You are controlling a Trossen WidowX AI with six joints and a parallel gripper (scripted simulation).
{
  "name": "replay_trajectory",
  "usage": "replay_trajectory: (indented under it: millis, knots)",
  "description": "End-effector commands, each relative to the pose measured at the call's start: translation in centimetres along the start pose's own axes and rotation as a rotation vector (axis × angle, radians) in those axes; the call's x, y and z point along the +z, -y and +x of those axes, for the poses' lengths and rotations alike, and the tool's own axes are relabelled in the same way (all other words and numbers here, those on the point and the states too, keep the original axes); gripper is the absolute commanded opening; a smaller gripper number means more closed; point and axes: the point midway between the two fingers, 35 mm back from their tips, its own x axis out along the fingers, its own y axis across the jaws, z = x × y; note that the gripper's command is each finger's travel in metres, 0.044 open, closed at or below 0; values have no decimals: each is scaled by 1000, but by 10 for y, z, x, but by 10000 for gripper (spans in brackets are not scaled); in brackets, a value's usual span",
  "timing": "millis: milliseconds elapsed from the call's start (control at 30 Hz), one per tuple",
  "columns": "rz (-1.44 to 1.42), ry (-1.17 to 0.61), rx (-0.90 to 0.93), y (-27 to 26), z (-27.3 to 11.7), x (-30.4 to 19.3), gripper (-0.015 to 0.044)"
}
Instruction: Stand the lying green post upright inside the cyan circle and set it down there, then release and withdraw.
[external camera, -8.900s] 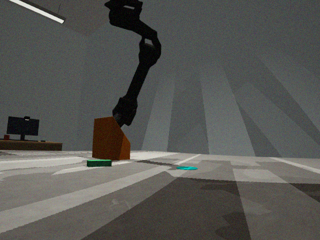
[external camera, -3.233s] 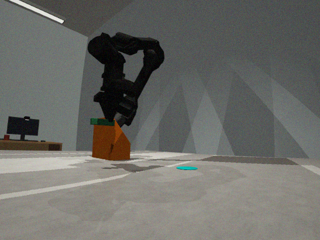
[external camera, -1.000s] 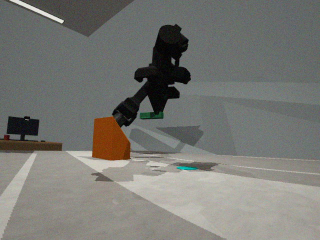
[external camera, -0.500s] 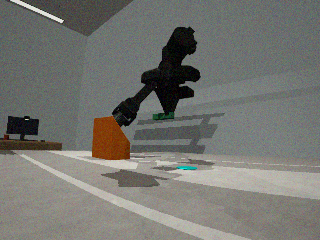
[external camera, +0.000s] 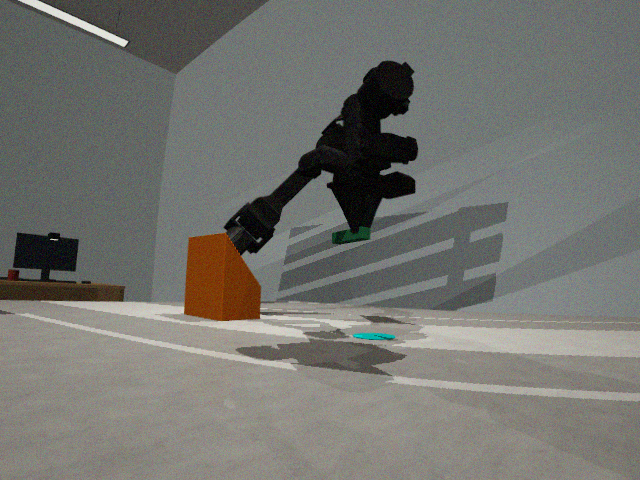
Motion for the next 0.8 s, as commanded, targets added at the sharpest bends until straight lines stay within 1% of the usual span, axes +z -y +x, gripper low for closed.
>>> replay_trajectory:
  millis: [0, 233, 767]
  knots:
    - [64, 2, 8, -11, -1, 3, 23]
    - [172, -3, 17, -24, 0, 6, 23]
    - [157, 27, -51, -17, 11, 7, 23]
